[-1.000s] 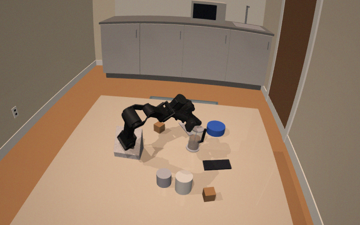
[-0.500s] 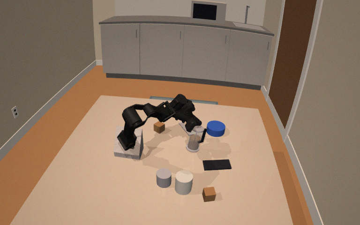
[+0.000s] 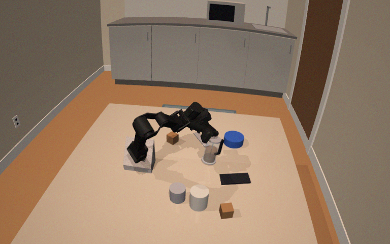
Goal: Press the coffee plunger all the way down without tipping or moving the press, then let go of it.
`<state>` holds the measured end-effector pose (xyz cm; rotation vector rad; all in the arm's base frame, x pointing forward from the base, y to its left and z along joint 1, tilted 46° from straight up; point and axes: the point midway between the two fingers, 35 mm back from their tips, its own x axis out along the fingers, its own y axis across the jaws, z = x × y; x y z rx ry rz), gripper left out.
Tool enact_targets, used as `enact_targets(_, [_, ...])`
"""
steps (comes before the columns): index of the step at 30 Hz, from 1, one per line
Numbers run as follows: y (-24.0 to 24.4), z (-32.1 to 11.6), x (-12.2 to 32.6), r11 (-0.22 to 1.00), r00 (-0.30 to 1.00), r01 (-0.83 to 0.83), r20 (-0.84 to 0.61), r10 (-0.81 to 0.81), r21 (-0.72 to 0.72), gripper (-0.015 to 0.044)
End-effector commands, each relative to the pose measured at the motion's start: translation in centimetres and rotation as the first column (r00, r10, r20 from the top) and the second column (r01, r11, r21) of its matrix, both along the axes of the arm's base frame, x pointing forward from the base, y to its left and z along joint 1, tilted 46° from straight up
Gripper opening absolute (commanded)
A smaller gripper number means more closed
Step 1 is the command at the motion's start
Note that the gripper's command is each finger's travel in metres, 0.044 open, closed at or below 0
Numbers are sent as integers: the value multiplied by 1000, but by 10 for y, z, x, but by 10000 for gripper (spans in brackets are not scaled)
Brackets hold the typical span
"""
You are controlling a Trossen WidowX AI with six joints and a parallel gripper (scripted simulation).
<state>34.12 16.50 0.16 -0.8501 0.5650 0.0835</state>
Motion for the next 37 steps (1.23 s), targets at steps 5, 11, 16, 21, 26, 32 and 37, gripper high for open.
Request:
enact_targets(5, [0,0,0,1000,1000,0,-1,0,0,228])
enact_targets(11, [0,0,0,1000,1000,0,-1,0,0,385])
enact_targets(16, [0,0,0,1000,1000,0,-1,0,0,440])
enact_targets(21, [19,21,-7,1000,1000,5,-11,-5,-1,440])
enact_targets(26, [45,62,-25,1000,1000,9,-15,-9,-7,440])
enact_targets(32, [45,62,-26,1000,1000,9,-15,-9,-8,440])
enact_targets(37, [45,62,-26,1000,1000,9,-15,-9,-8,440])
